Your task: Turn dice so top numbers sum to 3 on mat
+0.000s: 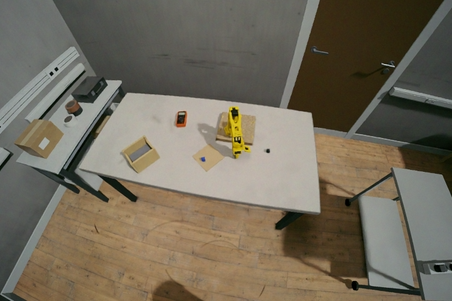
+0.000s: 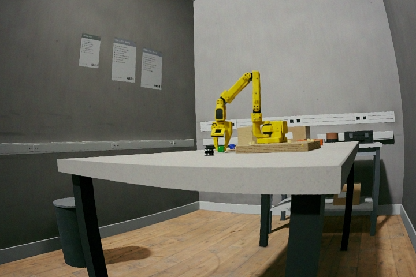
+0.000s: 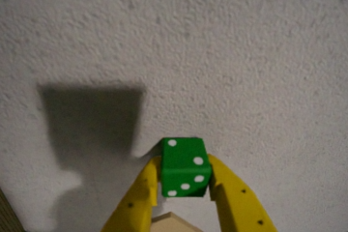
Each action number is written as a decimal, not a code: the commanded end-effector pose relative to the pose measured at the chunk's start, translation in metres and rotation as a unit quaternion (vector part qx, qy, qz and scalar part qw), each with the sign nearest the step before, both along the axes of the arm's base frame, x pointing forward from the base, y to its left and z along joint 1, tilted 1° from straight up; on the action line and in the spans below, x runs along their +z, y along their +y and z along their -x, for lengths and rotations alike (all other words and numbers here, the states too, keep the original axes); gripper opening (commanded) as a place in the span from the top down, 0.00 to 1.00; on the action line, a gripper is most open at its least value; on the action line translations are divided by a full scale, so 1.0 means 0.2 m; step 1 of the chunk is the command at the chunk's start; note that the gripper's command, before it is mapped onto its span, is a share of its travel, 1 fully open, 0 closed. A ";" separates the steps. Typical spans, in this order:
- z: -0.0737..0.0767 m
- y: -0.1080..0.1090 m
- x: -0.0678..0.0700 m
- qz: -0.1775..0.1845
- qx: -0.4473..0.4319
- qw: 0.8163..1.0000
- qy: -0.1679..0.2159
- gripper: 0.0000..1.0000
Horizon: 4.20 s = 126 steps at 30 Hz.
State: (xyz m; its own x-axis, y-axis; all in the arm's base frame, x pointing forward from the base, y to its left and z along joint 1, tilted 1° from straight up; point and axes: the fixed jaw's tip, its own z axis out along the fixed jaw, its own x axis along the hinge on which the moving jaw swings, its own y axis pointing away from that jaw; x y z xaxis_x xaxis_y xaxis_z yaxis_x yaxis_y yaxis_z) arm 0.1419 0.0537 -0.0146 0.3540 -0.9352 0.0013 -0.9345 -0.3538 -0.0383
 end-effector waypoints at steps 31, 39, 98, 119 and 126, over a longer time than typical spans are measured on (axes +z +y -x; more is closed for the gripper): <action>0.02 -0.01 -0.02 0.003 -0.007 1.000 0.010 0.71; 0.02 -0.01 0.00 0.003 -0.007 1.000 0.010 0.71; -0.04 0.01 0.42 -0.036 -0.007 0.995 -0.092 0.71; -0.08 0.03 0.61 -0.086 -0.006 0.972 -0.221 0.72; -0.08 0.03 0.61 -0.088 -0.014 0.972 -0.218 0.72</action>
State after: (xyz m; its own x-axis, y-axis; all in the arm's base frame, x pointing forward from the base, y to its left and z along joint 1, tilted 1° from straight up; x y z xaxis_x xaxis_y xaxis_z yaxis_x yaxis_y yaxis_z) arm 0.1587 0.0603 0.1034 0.3482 -0.9374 -0.0040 -0.8221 -0.3033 -0.4818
